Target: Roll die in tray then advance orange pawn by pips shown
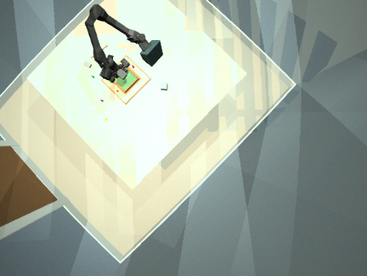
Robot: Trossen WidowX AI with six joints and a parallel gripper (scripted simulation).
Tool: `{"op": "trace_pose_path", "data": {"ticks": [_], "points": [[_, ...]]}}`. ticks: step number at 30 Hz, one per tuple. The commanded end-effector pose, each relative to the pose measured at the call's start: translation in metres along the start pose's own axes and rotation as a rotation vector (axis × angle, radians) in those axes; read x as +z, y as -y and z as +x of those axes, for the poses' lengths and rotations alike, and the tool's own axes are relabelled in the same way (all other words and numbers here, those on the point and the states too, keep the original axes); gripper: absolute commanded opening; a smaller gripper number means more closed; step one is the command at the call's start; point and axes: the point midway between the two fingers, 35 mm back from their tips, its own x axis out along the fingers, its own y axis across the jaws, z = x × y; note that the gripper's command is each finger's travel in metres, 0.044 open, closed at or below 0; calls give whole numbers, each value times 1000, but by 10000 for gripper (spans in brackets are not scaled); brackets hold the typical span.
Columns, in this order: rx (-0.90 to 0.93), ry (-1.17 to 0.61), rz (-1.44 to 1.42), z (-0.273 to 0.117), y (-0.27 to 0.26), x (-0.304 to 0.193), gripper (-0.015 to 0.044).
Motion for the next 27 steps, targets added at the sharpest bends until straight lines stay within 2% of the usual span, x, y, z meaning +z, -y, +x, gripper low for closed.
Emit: {"op": "trace_pose_path", "data": {"ticks": [1,11,21,27], "points": [[42,108,-7,5,-4,0,0],[85,433,-14,11,-9,3,0],[-5,746,-17,13,-9,3,0],[-29,787,-17,11,-8,1,0]]}}
